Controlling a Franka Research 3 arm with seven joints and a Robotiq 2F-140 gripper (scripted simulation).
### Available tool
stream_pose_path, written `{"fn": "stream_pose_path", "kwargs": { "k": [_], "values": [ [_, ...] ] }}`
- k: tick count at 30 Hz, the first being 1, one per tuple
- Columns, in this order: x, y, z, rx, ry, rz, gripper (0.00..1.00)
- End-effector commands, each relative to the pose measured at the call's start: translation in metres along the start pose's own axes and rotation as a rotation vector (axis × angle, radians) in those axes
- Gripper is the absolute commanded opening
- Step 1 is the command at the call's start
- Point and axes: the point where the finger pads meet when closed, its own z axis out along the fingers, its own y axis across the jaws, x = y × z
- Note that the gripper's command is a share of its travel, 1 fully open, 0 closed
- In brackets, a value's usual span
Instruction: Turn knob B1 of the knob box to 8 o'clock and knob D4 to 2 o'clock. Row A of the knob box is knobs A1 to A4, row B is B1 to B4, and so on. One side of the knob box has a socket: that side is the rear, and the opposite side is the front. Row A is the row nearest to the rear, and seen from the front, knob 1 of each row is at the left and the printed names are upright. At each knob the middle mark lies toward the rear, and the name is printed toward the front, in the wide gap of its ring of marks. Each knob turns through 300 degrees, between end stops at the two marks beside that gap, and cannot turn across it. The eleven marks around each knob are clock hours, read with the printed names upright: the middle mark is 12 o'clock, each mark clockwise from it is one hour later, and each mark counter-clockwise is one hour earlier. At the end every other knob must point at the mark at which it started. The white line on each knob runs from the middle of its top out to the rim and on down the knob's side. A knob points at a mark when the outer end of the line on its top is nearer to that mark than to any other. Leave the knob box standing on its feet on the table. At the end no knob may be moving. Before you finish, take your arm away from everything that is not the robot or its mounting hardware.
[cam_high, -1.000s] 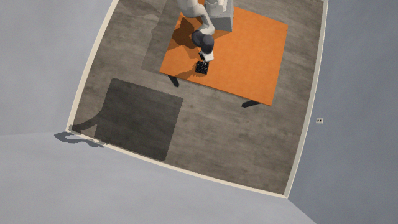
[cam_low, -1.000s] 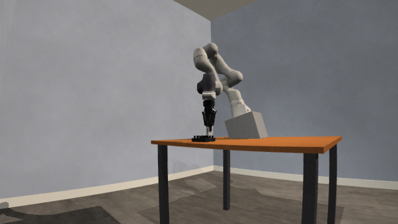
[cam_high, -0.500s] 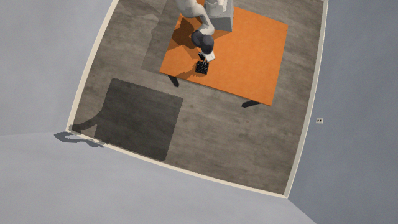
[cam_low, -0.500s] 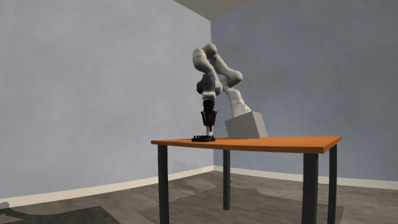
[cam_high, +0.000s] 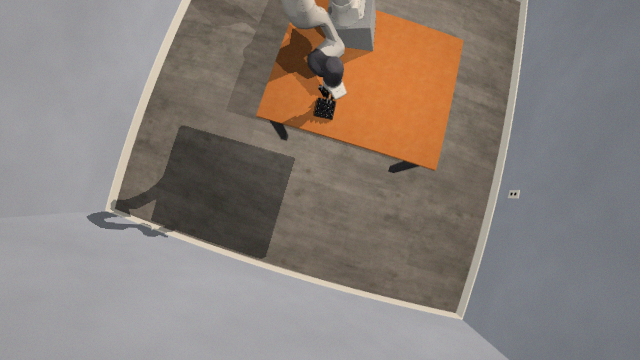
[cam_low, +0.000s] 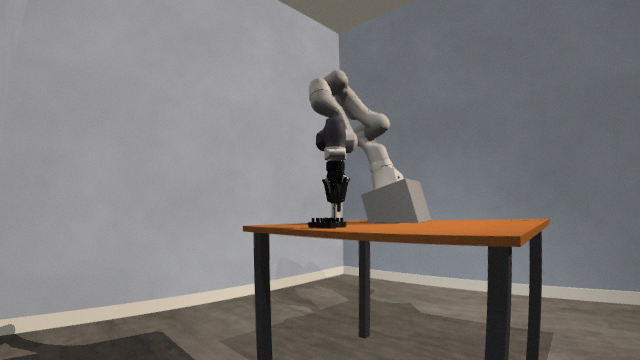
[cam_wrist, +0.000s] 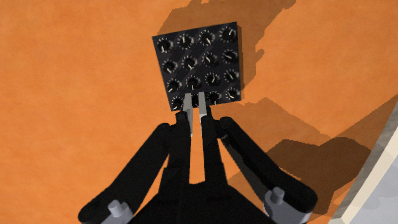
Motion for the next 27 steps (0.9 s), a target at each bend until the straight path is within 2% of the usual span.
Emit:
{"fn": "stream_pose_path", "kwargs": {
  "k": [1, 9, 10, 27],
  "values": [
    [0.0007, -0.0001, 0.0002, 0.000, -0.002, -0.027, 0.05],
    [0.0007, -0.0001, 0.0002, 0.000, -0.002, -0.027, 0.05],
    [0.0007, -0.0001, 0.0002, 0.000, -0.002, -0.027, 0.12],
    [0.0007, -0.0001, 0.0002, 0.000, -0.002, -0.027, 0.12]
  ]
}}
